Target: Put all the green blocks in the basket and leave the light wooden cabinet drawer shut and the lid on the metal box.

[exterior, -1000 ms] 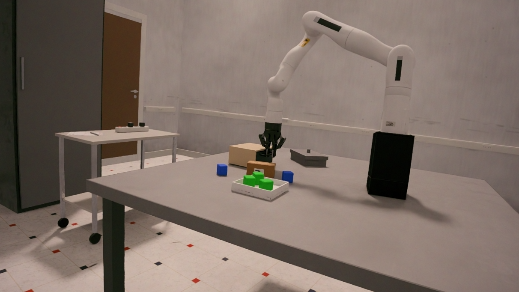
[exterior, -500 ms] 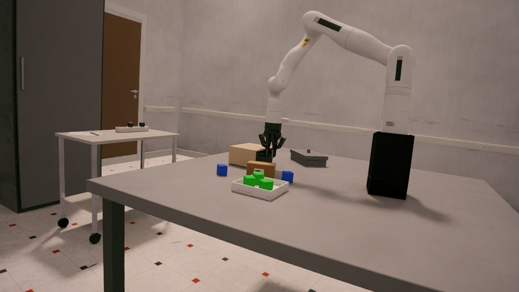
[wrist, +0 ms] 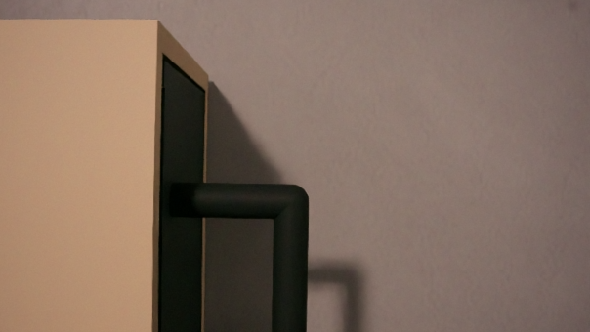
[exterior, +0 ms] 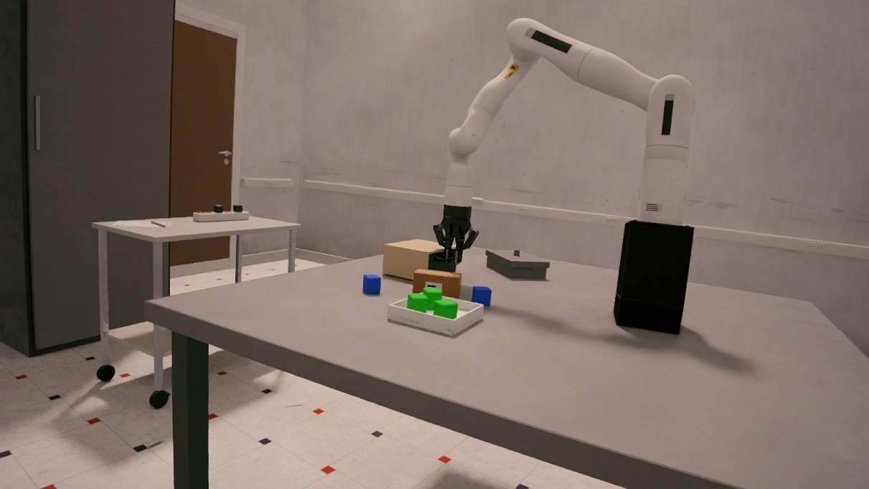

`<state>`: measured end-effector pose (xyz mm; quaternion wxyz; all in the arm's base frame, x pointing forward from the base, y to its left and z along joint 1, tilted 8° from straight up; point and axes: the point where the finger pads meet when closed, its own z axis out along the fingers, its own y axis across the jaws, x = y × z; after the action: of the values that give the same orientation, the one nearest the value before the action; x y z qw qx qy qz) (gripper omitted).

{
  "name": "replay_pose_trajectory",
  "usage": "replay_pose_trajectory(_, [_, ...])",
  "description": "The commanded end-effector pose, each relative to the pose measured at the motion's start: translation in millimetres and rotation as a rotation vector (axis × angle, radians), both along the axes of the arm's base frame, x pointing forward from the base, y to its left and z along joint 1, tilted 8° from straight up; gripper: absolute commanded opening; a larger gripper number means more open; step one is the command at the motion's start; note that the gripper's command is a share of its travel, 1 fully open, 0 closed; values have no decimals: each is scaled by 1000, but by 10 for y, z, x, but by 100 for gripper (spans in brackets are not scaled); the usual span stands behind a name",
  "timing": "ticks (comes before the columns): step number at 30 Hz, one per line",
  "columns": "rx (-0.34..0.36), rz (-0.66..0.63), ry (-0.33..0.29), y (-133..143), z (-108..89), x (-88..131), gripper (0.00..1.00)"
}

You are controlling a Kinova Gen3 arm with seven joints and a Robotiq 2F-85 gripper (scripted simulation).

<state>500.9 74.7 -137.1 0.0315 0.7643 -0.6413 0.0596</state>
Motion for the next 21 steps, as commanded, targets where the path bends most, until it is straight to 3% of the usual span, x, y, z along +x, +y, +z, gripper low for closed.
replay_pose_trajectory(1, [0, 0, -2, 4, 9, 8, 30])
replay_pose_trajectory(6, [0, 0, -2, 4, 9, 8, 30])
replay_pose_trajectory(7, [0, 0, -2, 4, 9, 8, 10])
replay_pose_trajectory(21, [0, 0, -2, 4, 9, 8, 10])
